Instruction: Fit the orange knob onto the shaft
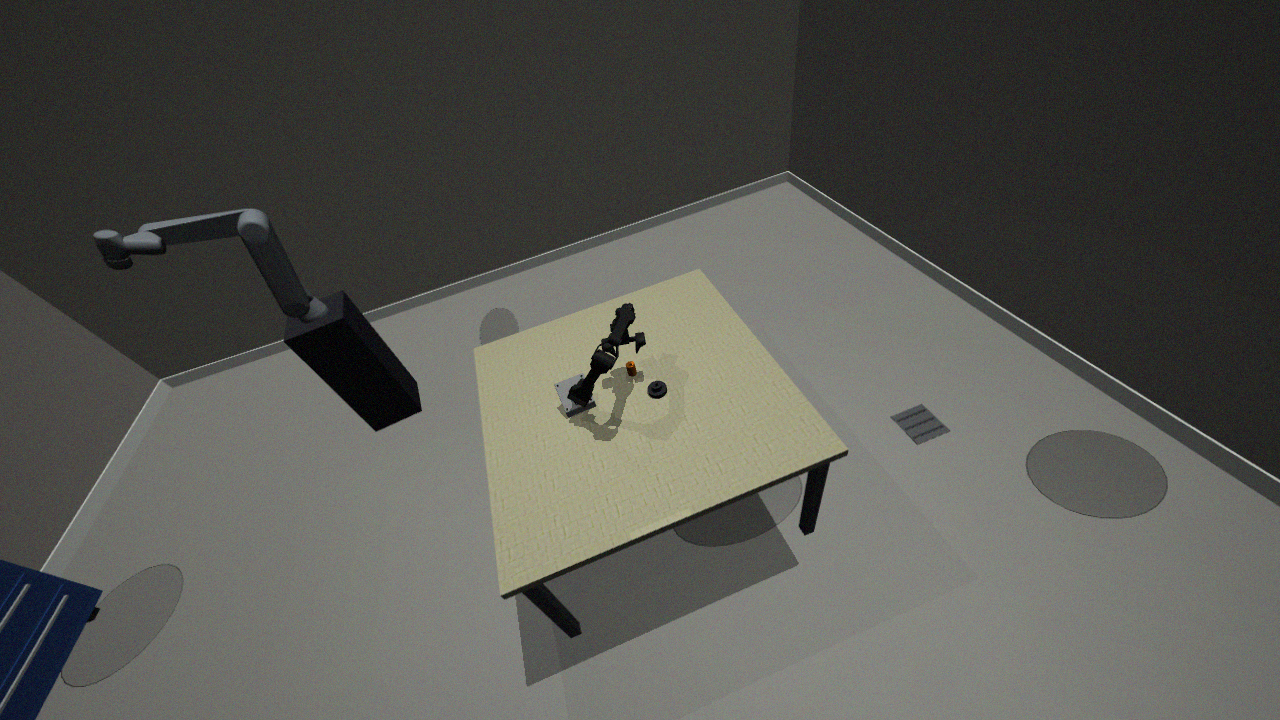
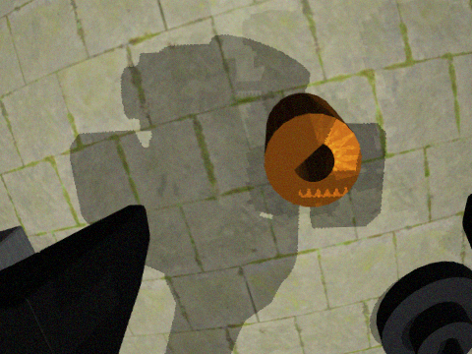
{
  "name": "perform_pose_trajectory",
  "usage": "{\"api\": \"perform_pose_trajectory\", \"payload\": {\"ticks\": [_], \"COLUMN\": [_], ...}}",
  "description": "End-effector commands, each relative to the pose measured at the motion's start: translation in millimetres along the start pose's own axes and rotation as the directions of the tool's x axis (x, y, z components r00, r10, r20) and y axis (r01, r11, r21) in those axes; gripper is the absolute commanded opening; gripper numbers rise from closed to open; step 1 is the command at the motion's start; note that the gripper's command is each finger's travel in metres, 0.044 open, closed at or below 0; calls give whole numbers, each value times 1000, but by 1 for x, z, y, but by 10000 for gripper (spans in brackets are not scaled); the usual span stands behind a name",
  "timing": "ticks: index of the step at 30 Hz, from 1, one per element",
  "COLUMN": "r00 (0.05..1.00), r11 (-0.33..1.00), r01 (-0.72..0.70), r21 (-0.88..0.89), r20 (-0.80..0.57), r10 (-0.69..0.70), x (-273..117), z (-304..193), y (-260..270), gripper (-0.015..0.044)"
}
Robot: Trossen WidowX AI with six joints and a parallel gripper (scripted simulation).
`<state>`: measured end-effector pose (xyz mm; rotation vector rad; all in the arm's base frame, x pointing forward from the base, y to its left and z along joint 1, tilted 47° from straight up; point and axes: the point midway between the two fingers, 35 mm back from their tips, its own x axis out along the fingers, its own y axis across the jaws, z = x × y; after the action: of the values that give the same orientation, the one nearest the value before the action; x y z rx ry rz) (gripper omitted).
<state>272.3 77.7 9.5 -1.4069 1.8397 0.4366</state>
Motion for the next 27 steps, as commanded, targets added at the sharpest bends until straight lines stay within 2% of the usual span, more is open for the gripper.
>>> {"api": "perform_pose_trajectory", "payload": {"ticks": [1,8,12,16,19,22,24,27], "r00": [997,997,997,997,997,997,997,997], "r11": [999,999,945,755,539,298,239,239], "r01": [42,43,58,69,71,67,65,65], "r21": [1,16,322,652,839,952,969,969], "r20": [-57,-57,-57,-57,-57,-57,-57,-57], "r10": [-42,-42,-42,-42,-42,-42,-42,-42], "x": [-6,-6,-5,-5,-5,-5,-5,-5], "z": [-3,-3,-3,-3,-3,-2,-2,-2], "y": [-4,-4,-4,-4,-4,-5,-5,-5], "gripper": [440,440,440,440,440,440,440,440]}}
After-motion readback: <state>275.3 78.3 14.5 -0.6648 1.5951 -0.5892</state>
